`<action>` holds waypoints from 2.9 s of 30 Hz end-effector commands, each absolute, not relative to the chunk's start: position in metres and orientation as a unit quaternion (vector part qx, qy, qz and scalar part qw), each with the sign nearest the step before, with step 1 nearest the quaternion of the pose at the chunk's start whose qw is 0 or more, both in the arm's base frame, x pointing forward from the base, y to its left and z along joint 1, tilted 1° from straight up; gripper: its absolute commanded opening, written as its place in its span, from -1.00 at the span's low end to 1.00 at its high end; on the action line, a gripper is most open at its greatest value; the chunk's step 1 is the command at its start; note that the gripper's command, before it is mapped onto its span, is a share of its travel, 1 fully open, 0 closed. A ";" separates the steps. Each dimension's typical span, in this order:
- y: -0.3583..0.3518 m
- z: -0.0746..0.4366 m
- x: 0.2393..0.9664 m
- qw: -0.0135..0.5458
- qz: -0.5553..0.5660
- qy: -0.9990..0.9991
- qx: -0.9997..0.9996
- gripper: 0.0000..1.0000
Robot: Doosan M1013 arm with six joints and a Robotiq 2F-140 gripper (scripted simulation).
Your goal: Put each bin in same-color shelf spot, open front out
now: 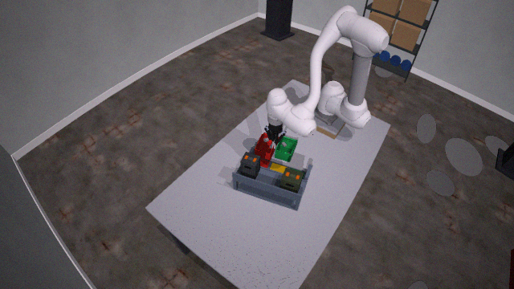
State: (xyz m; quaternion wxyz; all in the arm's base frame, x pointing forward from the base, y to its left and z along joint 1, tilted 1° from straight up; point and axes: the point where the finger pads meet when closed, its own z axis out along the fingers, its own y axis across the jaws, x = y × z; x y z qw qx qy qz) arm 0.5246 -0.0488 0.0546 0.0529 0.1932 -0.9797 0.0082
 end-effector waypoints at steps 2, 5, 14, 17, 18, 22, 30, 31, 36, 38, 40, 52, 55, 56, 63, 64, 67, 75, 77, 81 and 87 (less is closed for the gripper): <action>-0.047 0.055 0.529 0.053 0.008 -0.980 0.193 -0.80; -0.046 0.055 0.531 0.053 0.008 -0.980 0.193 -0.80; -0.043 0.055 0.540 0.053 0.008 -0.980 0.193 -0.80; -0.041 0.055 0.543 0.053 0.008 -0.980 0.193 -0.80; -0.041 0.055 0.544 0.053 0.008 -0.980 0.193 -0.80; -0.039 0.055 0.548 0.053 0.008 -0.980 0.193 -0.80; -0.036 0.055 0.556 0.053 0.008 -0.980 0.193 -0.80; -0.036 0.055 0.557 0.053 0.008 -0.980 0.193 -0.80; -0.033 0.055 0.562 0.053 0.008 -0.980 0.193 -0.80; -0.032 0.055 0.565 0.053 0.008 -0.980 0.193 -0.80; -0.032 0.055 0.565 0.053 0.008 -0.980 0.193 -0.80; -0.028 0.055 0.576 0.053 0.008 -0.980 0.193 -0.80; -0.027 0.055 0.578 0.053 0.008 -0.980 0.193 -0.80; -0.027 0.055 0.578 0.053 0.008 -0.980 0.193 -0.80; -0.025 0.055 0.583 0.053 0.008 -0.980 0.193 -0.80; -0.025 0.055 0.583 0.053 0.008 -0.980 0.193 -0.80; -0.024 0.055 0.585 0.053 0.008 -0.980 0.193 -0.80; -0.023 0.054 0.588 0.053 0.008 -0.980 0.193 -0.80; -0.023 0.054 0.588 0.053 0.008 -0.980 0.193 -0.80; -0.022 0.054 0.590 0.053 0.008 -0.980 0.193 -0.80; -0.022 0.054 0.591 0.053 0.008 -0.980 0.193 -0.80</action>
